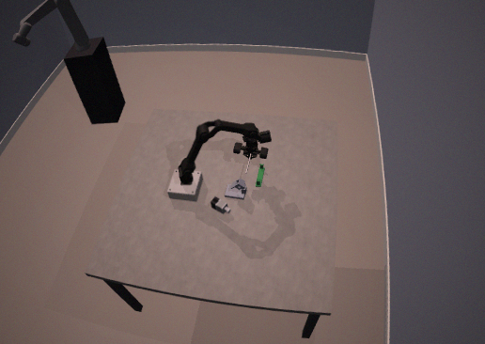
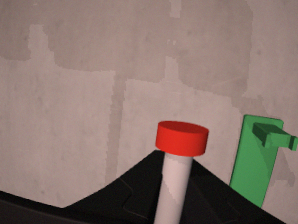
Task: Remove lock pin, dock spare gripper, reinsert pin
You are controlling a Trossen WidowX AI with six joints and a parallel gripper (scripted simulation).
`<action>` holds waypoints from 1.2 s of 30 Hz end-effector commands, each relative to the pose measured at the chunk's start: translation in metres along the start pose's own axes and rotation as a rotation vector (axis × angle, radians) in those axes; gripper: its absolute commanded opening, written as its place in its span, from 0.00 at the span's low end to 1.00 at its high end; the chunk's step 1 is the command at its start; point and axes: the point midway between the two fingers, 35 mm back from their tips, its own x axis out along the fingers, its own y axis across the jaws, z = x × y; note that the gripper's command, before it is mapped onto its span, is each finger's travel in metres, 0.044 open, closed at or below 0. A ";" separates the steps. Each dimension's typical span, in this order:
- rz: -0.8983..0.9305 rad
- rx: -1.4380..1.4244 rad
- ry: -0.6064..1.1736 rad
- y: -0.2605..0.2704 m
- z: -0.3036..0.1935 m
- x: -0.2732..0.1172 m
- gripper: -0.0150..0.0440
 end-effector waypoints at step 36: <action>-0.006 -0.012 -0.003 -0.060 0.047 0.002 0.25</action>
